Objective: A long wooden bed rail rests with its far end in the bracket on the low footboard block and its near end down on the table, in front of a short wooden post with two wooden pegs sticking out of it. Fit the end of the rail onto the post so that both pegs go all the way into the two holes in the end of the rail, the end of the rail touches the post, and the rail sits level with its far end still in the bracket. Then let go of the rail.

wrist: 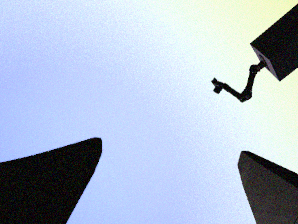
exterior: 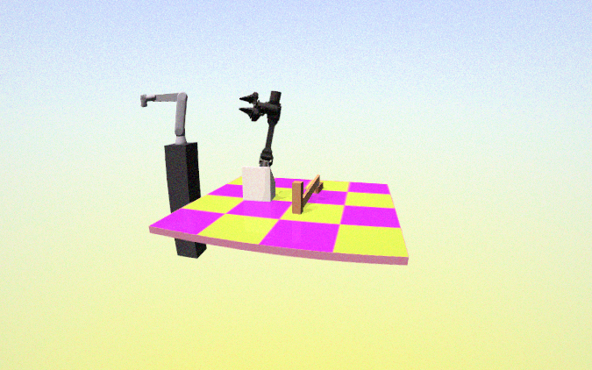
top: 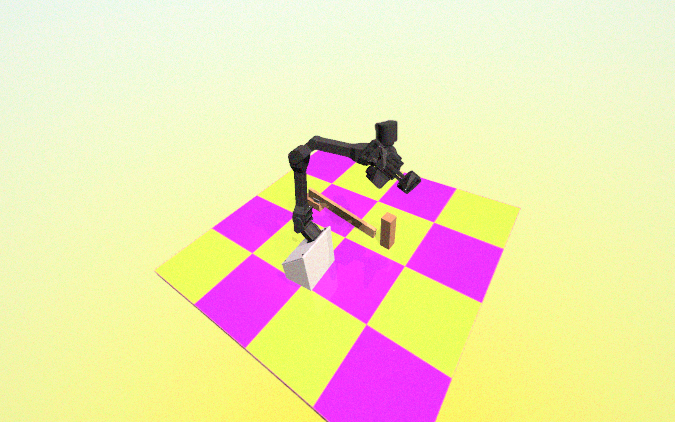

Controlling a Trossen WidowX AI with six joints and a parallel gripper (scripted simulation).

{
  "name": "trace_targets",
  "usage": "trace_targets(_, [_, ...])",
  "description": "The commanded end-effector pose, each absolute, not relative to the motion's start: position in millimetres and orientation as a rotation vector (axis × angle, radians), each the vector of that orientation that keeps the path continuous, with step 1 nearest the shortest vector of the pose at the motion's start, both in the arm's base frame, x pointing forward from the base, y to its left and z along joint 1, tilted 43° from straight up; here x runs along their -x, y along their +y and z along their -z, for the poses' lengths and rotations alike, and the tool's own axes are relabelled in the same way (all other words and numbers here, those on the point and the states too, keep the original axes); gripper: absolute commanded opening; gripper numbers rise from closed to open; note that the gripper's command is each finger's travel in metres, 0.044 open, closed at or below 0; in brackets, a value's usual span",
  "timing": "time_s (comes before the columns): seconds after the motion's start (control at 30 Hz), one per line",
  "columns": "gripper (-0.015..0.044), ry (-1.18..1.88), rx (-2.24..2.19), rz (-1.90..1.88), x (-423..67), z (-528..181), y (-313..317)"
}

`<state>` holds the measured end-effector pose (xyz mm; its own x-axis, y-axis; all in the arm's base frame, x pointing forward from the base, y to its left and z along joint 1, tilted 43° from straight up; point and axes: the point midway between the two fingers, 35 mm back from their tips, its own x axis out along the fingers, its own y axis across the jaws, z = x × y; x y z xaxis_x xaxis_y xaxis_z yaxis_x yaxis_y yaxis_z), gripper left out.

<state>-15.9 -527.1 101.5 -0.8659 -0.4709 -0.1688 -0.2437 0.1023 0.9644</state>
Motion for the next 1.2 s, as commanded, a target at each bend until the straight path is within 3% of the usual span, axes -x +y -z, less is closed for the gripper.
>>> trace_targets(0.0, [0.0426,-2.171,-0.728,1.868,14.3,-100.7,-527.3])
trace_targets(0.1, [0.0440,-1.877,-0.826,2.024,-9.7,-87.4,-529.0])
trace_targets(0.27, [0.0440,-1.030,-0.974,2.222,-76.2,-50.0,-521.0])
trace_targets(0.5, [0.0440,0.018,-0.935,2.036,-162.5,-1.6,-482.4])
trace_targets(0.83, [0.0440,0.849,-0.677,1.449,-241.1,45.4,-408.7])
trace_targets(1.17, [0.0440,1.322,-0.295,0.628,-297.2,81.2,-305.3])
